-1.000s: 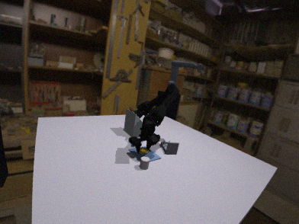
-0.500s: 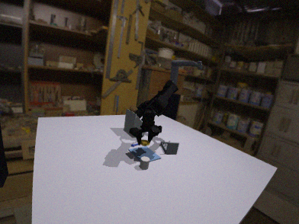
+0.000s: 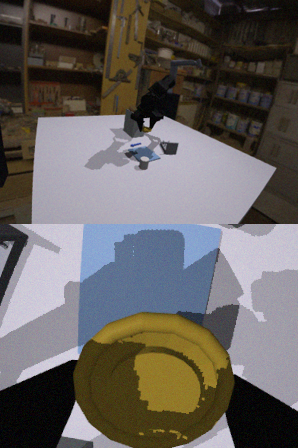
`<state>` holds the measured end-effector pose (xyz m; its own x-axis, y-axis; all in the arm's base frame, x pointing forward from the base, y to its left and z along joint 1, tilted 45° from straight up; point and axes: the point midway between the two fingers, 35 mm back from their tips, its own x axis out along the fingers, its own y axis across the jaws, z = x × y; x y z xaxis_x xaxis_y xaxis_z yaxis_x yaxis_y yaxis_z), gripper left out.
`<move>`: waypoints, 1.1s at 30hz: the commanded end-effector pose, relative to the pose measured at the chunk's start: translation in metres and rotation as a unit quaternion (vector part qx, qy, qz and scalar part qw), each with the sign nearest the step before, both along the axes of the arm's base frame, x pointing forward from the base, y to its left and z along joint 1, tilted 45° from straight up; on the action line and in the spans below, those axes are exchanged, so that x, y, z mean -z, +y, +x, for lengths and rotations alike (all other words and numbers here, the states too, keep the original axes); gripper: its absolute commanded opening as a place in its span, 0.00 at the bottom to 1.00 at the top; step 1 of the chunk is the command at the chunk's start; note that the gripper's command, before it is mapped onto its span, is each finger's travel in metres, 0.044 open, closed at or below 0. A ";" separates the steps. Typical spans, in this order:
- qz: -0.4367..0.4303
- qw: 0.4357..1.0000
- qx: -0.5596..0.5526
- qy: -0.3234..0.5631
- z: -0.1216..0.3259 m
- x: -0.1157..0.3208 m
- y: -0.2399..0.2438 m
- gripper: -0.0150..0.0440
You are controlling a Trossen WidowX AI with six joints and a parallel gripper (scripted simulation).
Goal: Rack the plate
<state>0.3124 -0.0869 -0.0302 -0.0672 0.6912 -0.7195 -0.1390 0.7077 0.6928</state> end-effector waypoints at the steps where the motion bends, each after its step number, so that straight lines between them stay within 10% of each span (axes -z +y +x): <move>1: -0.004 1.000 -0.001 -0.007 0.002 -0.017 -0.016 0.25; 33: -0.033 0.906 0.309 0.287 -0.015 -0.108 0.051 0.25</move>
<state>0.3015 -0.0442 0.0662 -0.0655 0.6802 -0.7301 0.5898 0.6166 0.5215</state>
